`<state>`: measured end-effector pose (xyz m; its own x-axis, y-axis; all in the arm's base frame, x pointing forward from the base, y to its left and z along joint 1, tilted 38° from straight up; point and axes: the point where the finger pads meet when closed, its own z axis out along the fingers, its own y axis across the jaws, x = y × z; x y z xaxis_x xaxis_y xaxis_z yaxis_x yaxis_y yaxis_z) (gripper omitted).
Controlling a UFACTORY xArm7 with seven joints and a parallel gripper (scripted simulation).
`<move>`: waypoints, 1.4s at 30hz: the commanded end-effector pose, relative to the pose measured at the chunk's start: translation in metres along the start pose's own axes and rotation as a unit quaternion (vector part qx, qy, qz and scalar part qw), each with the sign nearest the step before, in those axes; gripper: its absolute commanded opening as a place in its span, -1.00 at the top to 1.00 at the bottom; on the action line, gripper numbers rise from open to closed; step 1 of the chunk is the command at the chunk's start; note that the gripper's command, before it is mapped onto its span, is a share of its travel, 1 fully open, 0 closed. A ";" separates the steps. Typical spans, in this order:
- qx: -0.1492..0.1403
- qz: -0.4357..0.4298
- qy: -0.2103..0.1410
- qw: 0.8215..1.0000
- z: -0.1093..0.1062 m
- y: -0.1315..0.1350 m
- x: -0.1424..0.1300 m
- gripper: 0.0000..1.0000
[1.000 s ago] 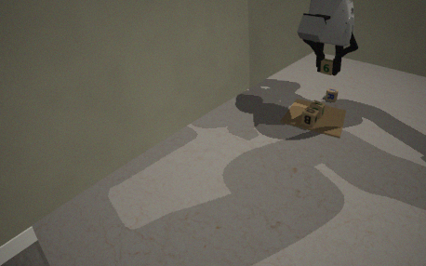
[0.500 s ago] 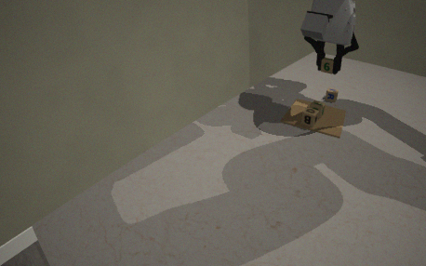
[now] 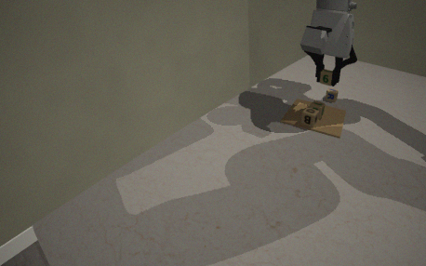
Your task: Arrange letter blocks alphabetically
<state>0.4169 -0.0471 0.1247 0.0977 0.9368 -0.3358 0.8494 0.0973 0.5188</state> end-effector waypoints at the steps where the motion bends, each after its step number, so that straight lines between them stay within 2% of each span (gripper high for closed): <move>1: -0.002 0.000 0.001 1.000 0.013 0.002 0.000 0.47; 9: -0.002 0.000 0.001 1.000 0.050 0.002 0.000 0.47; 14: -0.002 0.000 0.001 1.000 0.062 0.003 0.000 0.47; 42: -0.002 0.000 0.001 1.000 0.064 0.003 -0.001 0.47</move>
<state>0.4517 -0.0689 0.0754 0.0956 0.9373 -0.3351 0.8479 0.0997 0.5207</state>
